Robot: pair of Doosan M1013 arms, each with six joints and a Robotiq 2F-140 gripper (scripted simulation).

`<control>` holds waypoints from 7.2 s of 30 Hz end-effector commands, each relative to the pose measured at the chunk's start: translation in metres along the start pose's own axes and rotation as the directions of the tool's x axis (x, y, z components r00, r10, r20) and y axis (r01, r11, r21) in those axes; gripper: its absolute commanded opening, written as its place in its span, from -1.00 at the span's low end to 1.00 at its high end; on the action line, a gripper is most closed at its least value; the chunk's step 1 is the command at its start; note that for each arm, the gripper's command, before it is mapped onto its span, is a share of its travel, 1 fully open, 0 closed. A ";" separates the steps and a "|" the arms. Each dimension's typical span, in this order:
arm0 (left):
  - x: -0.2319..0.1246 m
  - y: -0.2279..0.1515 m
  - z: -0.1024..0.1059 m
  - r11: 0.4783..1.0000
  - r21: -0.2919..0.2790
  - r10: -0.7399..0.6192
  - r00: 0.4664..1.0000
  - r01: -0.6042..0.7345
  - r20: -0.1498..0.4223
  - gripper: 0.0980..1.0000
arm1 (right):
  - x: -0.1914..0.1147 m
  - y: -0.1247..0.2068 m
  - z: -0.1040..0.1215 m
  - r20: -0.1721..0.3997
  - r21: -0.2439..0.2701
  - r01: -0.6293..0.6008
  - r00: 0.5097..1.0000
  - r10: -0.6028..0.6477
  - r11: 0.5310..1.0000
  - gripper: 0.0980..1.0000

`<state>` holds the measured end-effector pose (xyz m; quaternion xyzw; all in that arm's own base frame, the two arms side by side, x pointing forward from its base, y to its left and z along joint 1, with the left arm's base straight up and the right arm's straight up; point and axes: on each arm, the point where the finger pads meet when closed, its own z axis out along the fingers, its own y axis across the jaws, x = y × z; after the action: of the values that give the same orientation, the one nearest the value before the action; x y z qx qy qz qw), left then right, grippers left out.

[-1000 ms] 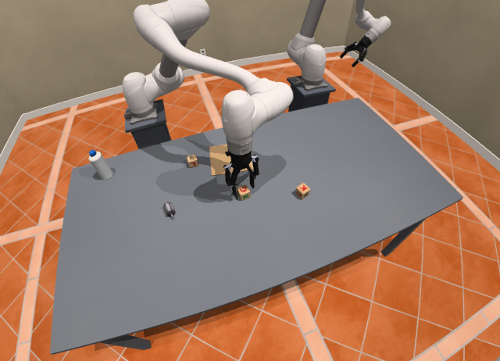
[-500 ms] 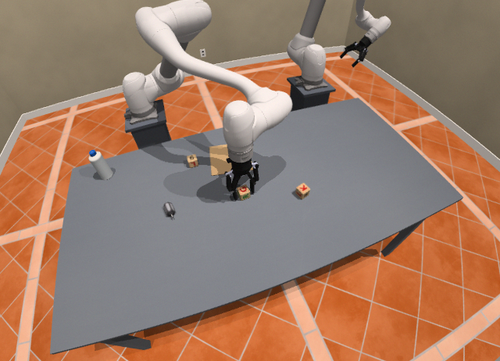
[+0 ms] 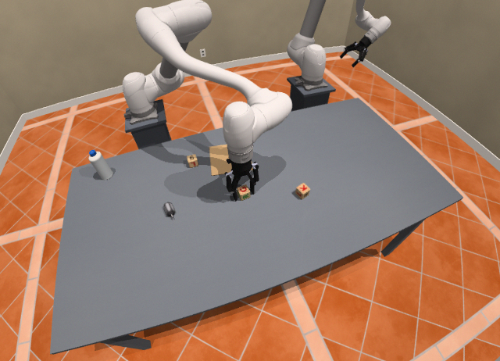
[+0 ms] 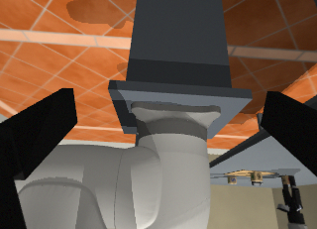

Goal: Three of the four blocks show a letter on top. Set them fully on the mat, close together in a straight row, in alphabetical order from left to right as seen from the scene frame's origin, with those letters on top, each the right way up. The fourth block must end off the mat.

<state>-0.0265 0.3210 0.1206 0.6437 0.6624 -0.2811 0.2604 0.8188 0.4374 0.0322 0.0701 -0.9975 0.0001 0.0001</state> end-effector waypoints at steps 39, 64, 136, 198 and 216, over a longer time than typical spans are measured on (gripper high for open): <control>0.000 0.000 0.000 1.000 0.000 0.000 1.000 0.000 -0.001 1.00 | 0.000 0.000 -0.001 0.001 -0.001 0.000 1.000 0.000 1.000 -0.24; 0.000 0.000 0.000 1.000 0.000 0.000 1.000 0.000 -0.001 1.00 | 0.000 0.000 -0.001 0.001 -0.001 0.000 1.000 0.000 1.000 -0.49; 0.000 0.000 0.000 1.000 0.000 0.000 1.000 0.000 -0.001 1.00 | 0.239 0.033 -0.105 -0.009 0.002 0.950 0.313 -0.950 0.313 -0.49; 0.000 0.000 0.000 1.000 0.000 0.000 1.000 0.000 -0.001 1.00 | 0.239 0.034 -0.009 0.001 0.001 0.971 0.239 -0.971 0.239 -0.49; 0.000 0.000 0.000 1.000 0.000 0.000 1.000 0.000 -0.001 1.00 | 0.239 0.034 -0.009 0.001 0.001 0.971 0.239 -0.971 0.239 -0.49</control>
<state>-0.0265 0.3210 0.1206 0.6437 0.6624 -0.2811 0.2604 0.5771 0.4372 0.0408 0.6704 -0.7420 0.0001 0.0001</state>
